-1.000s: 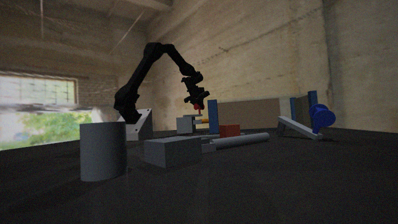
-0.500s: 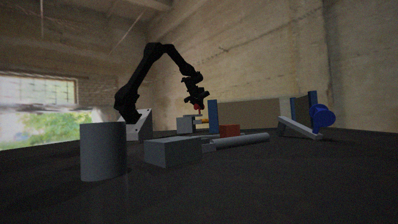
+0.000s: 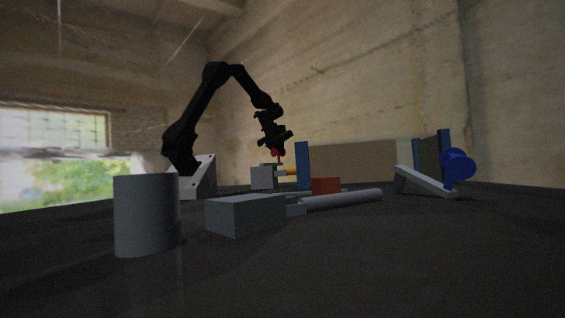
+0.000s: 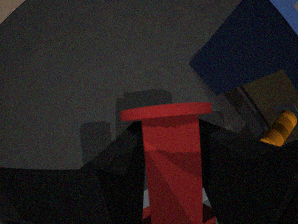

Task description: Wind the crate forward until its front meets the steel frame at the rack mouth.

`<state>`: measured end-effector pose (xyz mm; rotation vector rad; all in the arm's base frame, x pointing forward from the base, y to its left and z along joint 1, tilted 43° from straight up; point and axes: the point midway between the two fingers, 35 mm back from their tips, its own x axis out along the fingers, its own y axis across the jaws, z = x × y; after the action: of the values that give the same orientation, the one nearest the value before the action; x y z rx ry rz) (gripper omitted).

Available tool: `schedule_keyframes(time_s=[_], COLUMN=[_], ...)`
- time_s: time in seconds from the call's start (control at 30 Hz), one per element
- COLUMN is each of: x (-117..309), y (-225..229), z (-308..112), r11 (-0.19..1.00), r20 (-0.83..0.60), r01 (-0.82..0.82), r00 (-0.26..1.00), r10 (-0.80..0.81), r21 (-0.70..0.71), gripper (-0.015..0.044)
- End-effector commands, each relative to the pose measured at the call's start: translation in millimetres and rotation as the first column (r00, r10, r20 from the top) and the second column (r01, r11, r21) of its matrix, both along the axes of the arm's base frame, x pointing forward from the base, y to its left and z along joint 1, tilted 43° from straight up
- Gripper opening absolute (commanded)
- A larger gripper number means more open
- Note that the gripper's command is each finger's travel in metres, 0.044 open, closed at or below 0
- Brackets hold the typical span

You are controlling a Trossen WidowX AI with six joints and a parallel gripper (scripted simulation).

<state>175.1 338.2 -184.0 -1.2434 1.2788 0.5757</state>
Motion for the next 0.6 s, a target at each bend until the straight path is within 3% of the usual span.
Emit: schedule_keyframes(time_s=[0.0,0.57], x=[-21.4,-45.8], y=[-1.4,-1.9], z=[-4.7,-6.1], r11=[1.000,1.000], r20=[-0.041,-0.043], r01=[-0.011,-0.011], r00=[0.999,0.999], r10=[0.011,0.011], r21=[-0.013,-0.013], gripper=[0.0000,0.0000])
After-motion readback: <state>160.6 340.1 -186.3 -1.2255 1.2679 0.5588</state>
